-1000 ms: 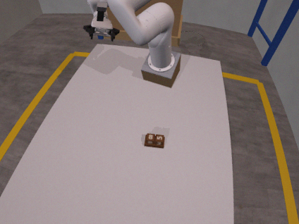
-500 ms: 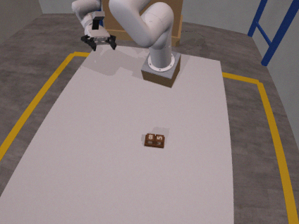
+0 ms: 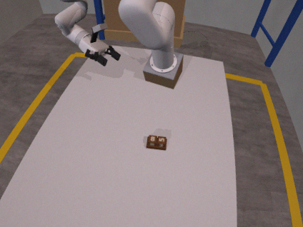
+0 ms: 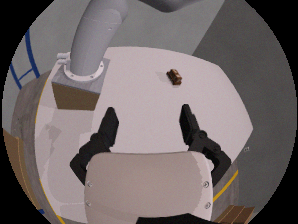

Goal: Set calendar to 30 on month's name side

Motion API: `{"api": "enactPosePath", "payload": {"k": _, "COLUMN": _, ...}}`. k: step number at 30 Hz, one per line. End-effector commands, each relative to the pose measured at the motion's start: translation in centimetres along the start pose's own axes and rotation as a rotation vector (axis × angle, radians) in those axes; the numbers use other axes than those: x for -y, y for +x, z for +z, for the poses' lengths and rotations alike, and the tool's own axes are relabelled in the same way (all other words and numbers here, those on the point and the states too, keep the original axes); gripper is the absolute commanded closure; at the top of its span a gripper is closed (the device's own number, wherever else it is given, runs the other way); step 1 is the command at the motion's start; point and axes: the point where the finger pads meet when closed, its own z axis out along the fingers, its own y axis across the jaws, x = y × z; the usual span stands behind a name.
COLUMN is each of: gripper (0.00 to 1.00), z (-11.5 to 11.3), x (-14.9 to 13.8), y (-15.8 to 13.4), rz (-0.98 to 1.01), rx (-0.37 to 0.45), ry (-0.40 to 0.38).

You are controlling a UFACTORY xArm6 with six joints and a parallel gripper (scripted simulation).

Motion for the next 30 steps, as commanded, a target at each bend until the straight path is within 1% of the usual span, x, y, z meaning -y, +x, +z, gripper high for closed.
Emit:
{"api": "enactPosePath", "payload": {"k": 1, "gripper": 0.00, "z": 0.8, "x": -0.2, "y": -0.4, "rz": -0.032, "rx": 0.008, "ry": 0.087}}
{"api": "enactPosePath", "payload": {"k": 2, "gripper": 0.00, "z": 1.6, "x": -0.3, "y": -0.8, "rz": -0.080, "rx": 0.003, "ry": 0.184}}
{"api": "enactPosePath", "payload": {"k": 3, "gripper": 0.00, "z": 1.7, "x": -0.3, "y": -0.8, "rz": -0.085, "rx": 0.002, "ry": 0.194}}
{"api": "enactPosePath", "payload": {"k": 14, "gripper": 0.00, "z": 4.0, "x": -0.8, "y": -2.1, "rz": -0.276, "rx": -0.029, "ry": 0.509}}
{"api": "enactPosePath", "payload": {"k": 15, "gripper": 0.00, "z": 4.1, "x": -0.8, "y": -2.2, "rz": -0.290, "rx": -0.032, "ry": 0.530}}
{"api": "enactPosePath", "payload": {"k": 17, "gripper": 0.00, "z": 4.1, "x": -0.8, "y": -2.2, "rz": -0.290, "rx": -0.032, "ry": 0.530}}
{"api": "enactPosePath", "payload": {"k": 18, "gripper": 0.00, "z": 4.6, "x": -1.0, "y": -2.5, "rz": -0.353, "rx": -0.045, "ry": 0.615}}
{"api": "enactPosePath", "payload": {"k": 20, "gripper": 0.00, "z": 4.8, "x": -1.1, "y": -2.7, "rz": -0.374, "rx": -0.050, "ry": 0.643}}
{"api": "enactPosePath", "payload": {"k": 28, "gripper": 0.00, "z": 6.1, "x": -2.0, "y": -3.6, "rz": -0.556, "rx": -0.093, "ry": 0.856}}
{"api": "enactPosePath", "payload": {"k": 29, "gripper": 0.00, "z": 6.2, "x": -2.0, "y": -3.7, "rz": -0.564, "rx": -0.095, "ry": 0.864}}
{"api": "enactPosePath", "payload": {"k": 30, "gripper": 0.00, "z": 6.5, "x": -2.3, "y": -3.9, "rz": -0.602, "rx": -0.105, "ry": 0.904}}
